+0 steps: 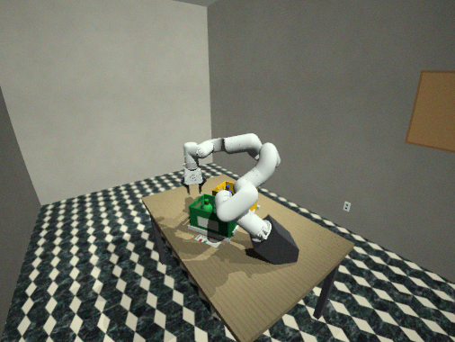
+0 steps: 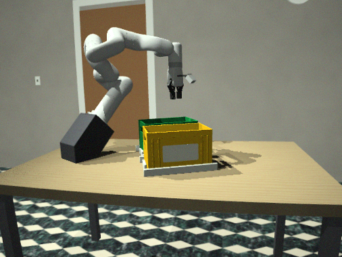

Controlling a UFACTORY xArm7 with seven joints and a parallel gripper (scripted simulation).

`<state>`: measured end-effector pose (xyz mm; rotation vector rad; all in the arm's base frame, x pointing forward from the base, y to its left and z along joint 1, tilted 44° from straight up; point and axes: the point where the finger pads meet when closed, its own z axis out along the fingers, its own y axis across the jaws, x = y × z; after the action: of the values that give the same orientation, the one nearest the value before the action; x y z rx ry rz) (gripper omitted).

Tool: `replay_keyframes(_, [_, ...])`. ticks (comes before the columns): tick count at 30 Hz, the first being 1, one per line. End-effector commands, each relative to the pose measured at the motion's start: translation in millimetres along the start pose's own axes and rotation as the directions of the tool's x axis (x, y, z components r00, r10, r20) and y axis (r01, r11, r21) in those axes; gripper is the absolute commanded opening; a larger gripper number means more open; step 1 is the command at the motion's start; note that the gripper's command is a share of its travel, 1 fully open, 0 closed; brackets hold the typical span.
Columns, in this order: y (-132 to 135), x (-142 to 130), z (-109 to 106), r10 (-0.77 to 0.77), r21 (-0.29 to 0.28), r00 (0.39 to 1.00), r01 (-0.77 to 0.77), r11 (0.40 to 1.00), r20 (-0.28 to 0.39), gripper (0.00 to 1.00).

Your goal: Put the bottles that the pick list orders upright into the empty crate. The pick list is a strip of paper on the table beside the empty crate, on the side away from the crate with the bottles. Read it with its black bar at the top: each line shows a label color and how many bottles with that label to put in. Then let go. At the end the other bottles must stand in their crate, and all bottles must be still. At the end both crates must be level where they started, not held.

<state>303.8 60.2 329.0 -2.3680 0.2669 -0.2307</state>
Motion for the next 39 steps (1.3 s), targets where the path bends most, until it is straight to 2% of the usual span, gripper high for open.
replay_keyframes(1, [-13.9, -17.8, -12.6, 0.001, 0.003, 1.0, -0.001, 1.0, -0.003, 0.65])
replay_keyframes(39, [-106.4, -144.8, -78.7, 0.001, 0.004, 1.0, -0.001, 1.0, -0.002, 0.65])
